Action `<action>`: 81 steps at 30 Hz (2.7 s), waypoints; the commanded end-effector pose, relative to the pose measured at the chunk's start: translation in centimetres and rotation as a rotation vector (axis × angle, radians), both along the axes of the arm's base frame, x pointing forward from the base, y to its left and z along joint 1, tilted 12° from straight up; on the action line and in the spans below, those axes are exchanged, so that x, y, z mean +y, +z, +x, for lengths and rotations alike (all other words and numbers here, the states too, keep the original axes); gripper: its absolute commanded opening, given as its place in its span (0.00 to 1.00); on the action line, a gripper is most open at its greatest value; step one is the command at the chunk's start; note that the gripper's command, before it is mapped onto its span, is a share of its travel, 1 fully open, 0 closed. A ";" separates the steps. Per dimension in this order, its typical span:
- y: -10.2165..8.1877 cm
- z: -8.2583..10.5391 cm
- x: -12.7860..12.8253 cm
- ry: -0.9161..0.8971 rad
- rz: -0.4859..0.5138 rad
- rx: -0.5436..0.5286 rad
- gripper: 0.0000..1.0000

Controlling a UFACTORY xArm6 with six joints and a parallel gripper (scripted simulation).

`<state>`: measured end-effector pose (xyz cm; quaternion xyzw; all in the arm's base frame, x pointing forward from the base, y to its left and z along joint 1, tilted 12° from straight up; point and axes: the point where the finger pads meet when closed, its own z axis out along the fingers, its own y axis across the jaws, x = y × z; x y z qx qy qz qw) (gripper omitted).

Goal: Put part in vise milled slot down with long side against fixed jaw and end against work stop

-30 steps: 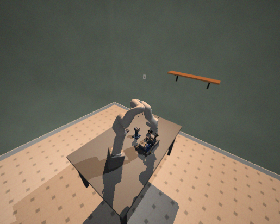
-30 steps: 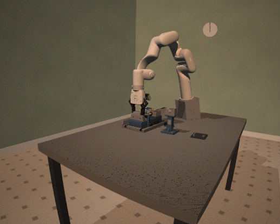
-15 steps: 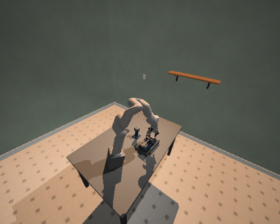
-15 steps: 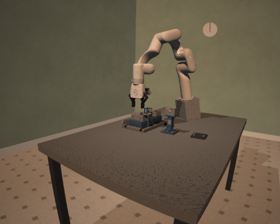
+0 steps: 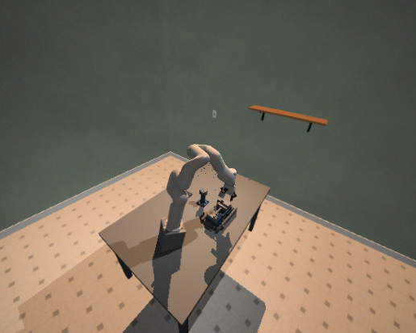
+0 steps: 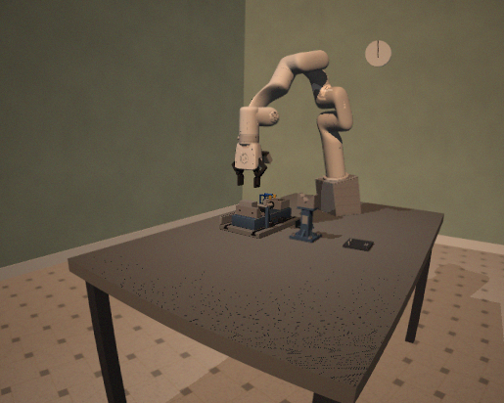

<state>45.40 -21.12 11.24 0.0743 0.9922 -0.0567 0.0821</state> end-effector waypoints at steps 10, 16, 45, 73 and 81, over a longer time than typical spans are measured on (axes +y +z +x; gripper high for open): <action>0.3 0.1 0.0 0.000 -0.002 -0.004 0.00; 0.3 0.1 0.0 0.000 -0.002 -0.004 0.00; 0.6 -0.5 -2.6 -0.001 -0.002 -0.004 0.00; 0.7 -1.0 -4.3 -0.002 -0.002 -0.005 0.00; 0.7 -1.0 -4.3 -0.002 -0.002 -0.005 0.00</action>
